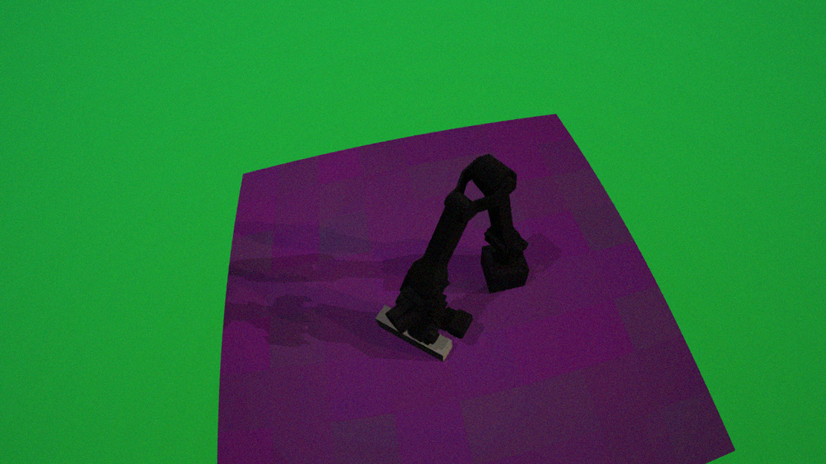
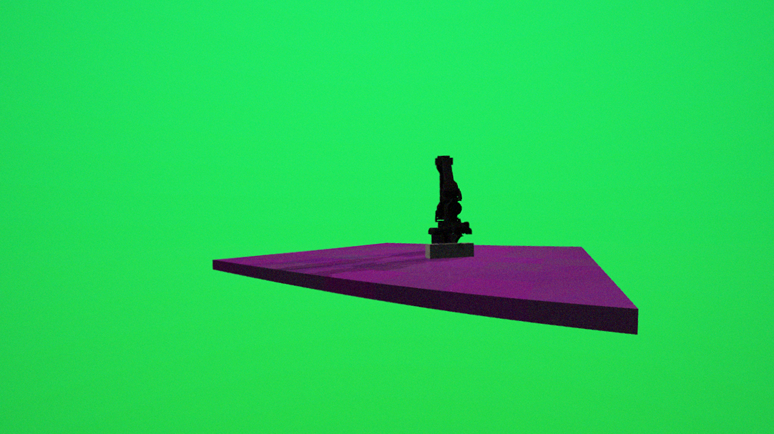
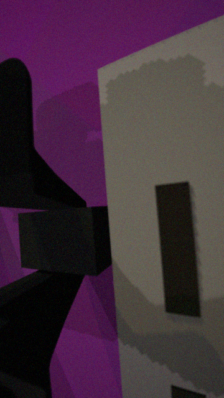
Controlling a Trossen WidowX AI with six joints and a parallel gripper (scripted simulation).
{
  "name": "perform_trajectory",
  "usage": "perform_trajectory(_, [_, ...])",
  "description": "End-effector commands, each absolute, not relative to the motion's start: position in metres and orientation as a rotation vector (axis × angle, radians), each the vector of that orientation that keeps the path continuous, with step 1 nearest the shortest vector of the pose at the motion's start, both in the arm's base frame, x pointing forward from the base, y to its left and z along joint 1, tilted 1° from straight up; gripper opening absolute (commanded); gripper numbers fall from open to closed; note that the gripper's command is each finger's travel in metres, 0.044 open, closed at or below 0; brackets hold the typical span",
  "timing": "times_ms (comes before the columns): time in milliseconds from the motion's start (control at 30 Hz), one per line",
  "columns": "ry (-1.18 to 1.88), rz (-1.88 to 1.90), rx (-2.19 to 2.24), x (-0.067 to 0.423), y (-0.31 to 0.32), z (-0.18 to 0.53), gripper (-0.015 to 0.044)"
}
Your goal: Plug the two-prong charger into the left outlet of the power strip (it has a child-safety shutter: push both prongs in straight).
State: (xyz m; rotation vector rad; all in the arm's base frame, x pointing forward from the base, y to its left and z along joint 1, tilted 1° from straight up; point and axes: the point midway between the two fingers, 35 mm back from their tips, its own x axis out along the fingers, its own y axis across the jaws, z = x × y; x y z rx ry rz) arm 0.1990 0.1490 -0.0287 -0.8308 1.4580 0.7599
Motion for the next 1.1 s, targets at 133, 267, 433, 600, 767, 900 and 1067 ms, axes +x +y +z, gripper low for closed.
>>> perform_trajectory(133, [1.460,0.759,-0.823,0.2006,0.1523,-0.0284,0.0000])
perform_trajectory(267, [1.460,0.759,-0.823,0.2013,0.1534,-0.0282,0.0000])
perform_trajectory(433, [1.459,0.760,-0.823,0.2021,0.1547,-0.0279,0.0000])
perform_trajectory(600, [1.459,0.760,-0.823,0.2026,0.1556,-0.0278,0.0000])
perform_trajectory(767, [1.459,0.760,-0.822,0.2037,0.1573,-0.0278,0.0000])
perform_trajectory(900, [1.459,0.760,-0.822,0.2046,0.1586,-0.0278,0.0000])
perform_trajectory(1067, [1.459,0.760,-0.822,0.2057,0.1603,-0.0278,0.0000])
